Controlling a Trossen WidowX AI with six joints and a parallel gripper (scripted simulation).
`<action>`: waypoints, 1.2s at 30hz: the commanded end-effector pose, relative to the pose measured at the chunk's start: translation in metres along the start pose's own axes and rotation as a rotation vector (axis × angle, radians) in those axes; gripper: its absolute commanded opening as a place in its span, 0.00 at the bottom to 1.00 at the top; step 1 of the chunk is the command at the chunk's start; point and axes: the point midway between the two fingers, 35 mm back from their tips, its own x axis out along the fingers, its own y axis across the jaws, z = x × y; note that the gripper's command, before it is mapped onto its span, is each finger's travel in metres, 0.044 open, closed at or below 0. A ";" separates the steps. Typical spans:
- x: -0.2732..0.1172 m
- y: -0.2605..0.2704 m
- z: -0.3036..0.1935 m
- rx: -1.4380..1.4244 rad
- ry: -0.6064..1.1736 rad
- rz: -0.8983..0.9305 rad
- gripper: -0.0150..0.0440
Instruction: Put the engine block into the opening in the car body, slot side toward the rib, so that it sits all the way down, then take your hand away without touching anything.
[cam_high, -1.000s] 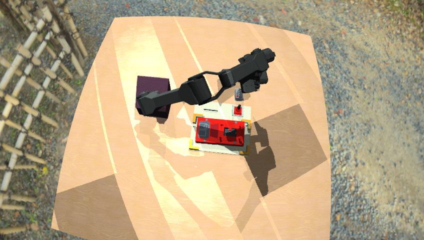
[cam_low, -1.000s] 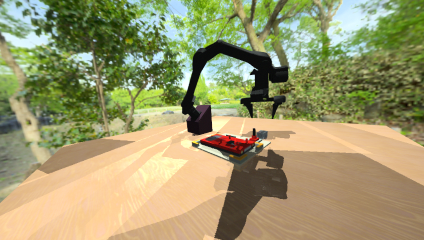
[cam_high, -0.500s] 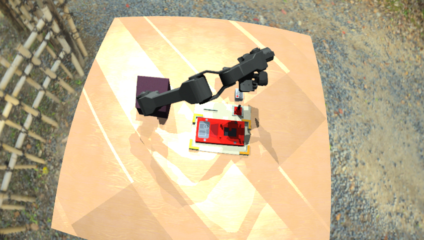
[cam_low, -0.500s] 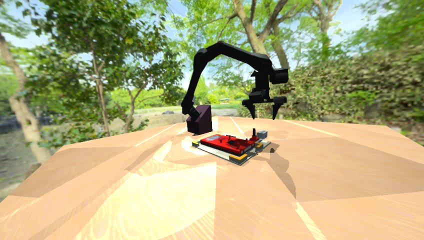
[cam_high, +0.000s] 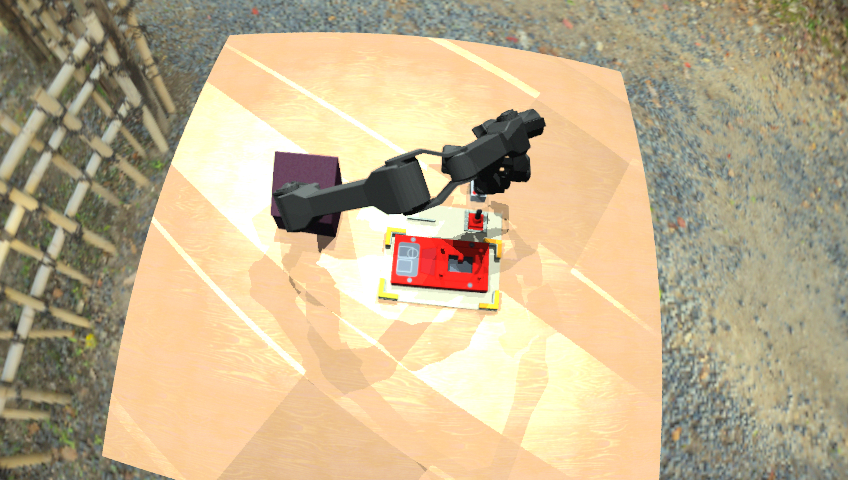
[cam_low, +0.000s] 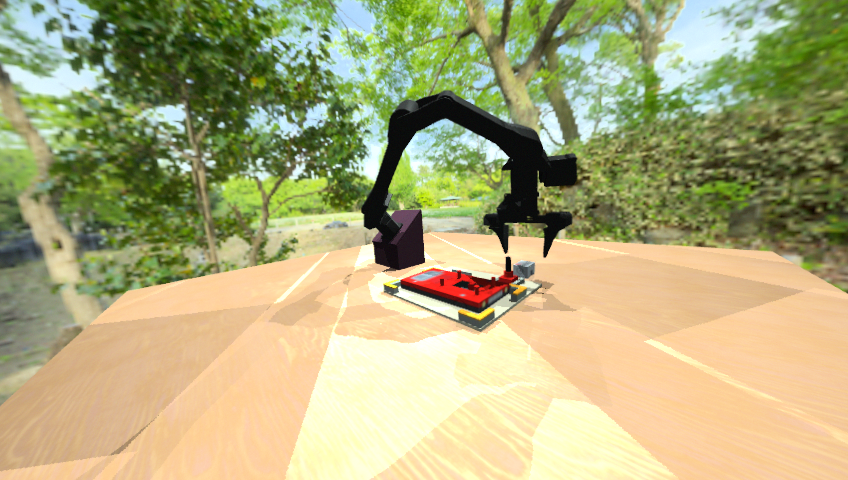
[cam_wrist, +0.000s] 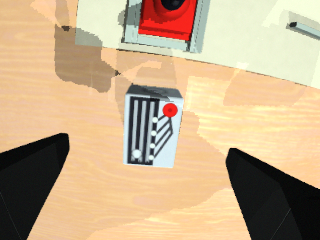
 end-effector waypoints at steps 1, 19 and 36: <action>0.007 -0.001 0.000 -0.007 -0.004 -0.002 1.00; 0.030 -0.001 0.000 -0.007 -0.006 -0.002 0.91; 0.030 -0.001 0.000 -0.007 -0.006 -0.002 0.39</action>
